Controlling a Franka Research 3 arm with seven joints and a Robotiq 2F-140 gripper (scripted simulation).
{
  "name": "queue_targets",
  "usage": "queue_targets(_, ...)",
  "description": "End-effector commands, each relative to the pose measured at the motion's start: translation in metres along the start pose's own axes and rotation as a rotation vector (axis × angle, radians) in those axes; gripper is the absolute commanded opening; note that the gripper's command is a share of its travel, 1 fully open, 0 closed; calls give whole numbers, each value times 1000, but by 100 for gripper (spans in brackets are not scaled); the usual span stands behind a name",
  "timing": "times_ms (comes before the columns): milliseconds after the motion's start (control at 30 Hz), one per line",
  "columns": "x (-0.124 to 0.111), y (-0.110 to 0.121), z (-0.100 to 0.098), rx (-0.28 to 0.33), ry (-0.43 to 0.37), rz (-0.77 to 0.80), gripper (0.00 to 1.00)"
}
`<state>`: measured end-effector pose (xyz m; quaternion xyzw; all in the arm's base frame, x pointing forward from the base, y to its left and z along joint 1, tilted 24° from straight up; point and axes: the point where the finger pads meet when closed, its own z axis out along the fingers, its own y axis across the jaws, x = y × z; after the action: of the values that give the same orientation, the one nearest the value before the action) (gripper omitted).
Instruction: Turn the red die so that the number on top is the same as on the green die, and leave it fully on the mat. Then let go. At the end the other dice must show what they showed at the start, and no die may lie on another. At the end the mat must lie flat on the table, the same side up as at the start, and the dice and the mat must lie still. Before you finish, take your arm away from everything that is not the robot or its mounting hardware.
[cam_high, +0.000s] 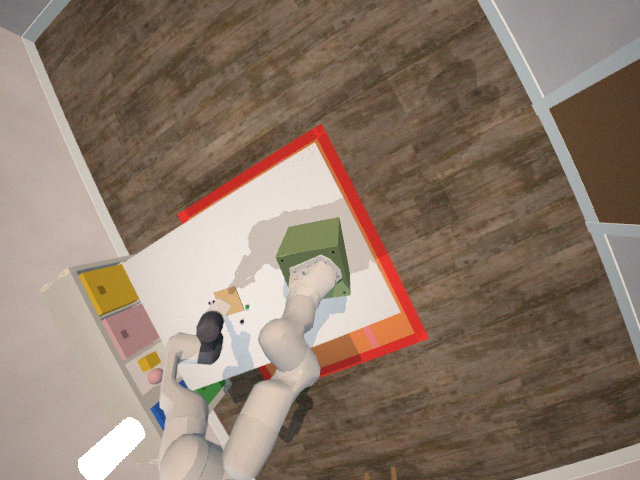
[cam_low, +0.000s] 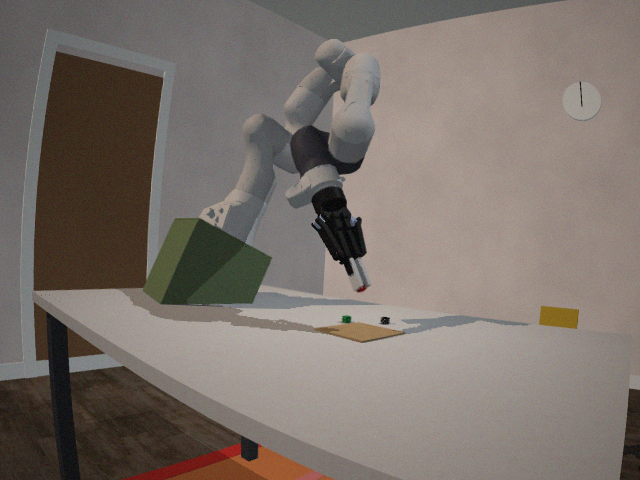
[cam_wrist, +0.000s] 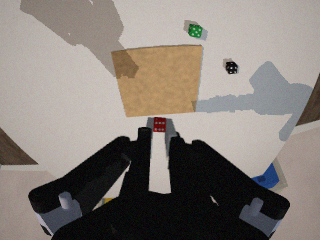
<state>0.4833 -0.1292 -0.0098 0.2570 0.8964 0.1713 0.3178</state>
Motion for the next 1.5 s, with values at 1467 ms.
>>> queue_targets(1467, 11, 3, 9, -51, -519, -154, 7)
